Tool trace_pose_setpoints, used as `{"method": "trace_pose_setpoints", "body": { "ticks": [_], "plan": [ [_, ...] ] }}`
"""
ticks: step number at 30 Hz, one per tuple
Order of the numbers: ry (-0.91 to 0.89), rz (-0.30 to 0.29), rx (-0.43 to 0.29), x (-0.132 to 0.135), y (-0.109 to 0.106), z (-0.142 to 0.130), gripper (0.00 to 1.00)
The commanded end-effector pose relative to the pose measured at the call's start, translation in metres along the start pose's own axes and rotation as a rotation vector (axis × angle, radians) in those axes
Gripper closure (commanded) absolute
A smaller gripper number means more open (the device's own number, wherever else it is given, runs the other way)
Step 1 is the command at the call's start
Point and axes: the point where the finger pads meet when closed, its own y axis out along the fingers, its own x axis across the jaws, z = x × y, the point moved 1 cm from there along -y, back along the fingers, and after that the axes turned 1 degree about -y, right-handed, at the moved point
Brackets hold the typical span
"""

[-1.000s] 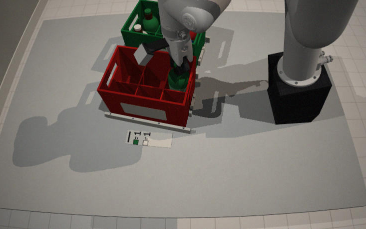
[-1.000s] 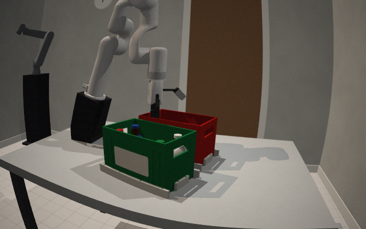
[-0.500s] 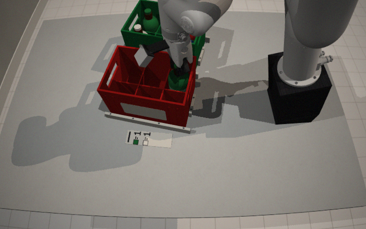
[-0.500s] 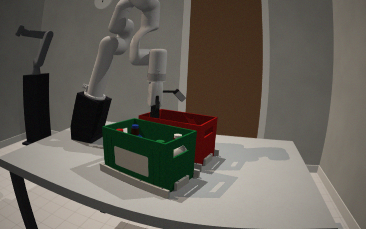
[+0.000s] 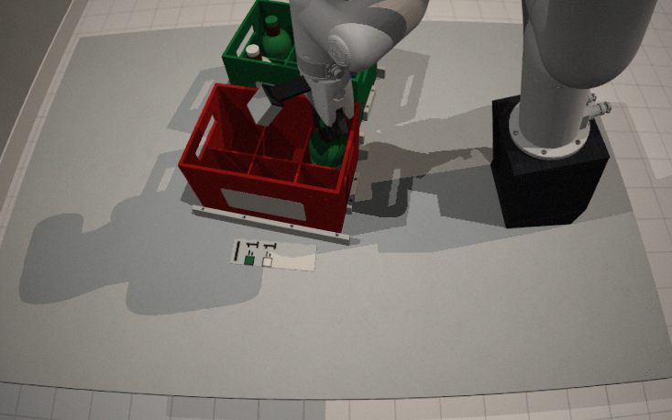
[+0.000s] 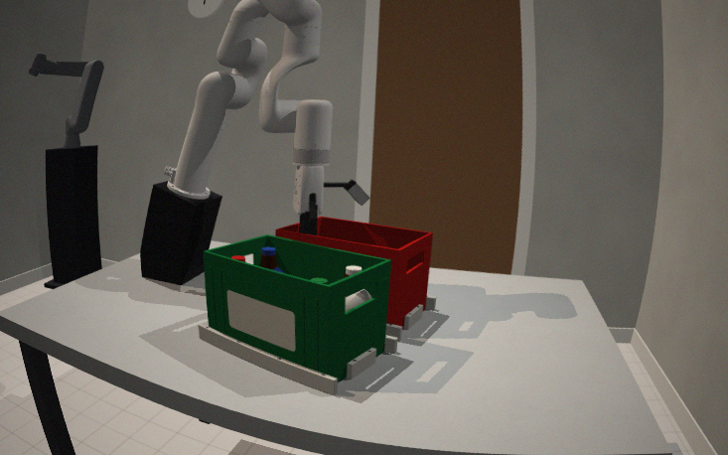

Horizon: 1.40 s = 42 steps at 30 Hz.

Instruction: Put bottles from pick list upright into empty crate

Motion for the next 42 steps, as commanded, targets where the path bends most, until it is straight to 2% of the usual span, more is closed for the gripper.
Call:
{"method": "trace_pose_setpoints", "body": {
  "ticks": [1, 40, 41, 42],
  "plan": [
    [0.000, -0.002, 0.004, 0.0009, -0.0004, 0.0010, 1.00],
    [0.000, -0.002, 0.004, 0.0009, -0.0004, 0.0010, 1.00],
    [0.000, -0.002, 0.004, 0.0009, 0.0030, 0.0010, 0.35],
    [0.000, -0.002, 0.004, 0.0009, 0.0030, 0.0010, 0.35]
  ]
}}
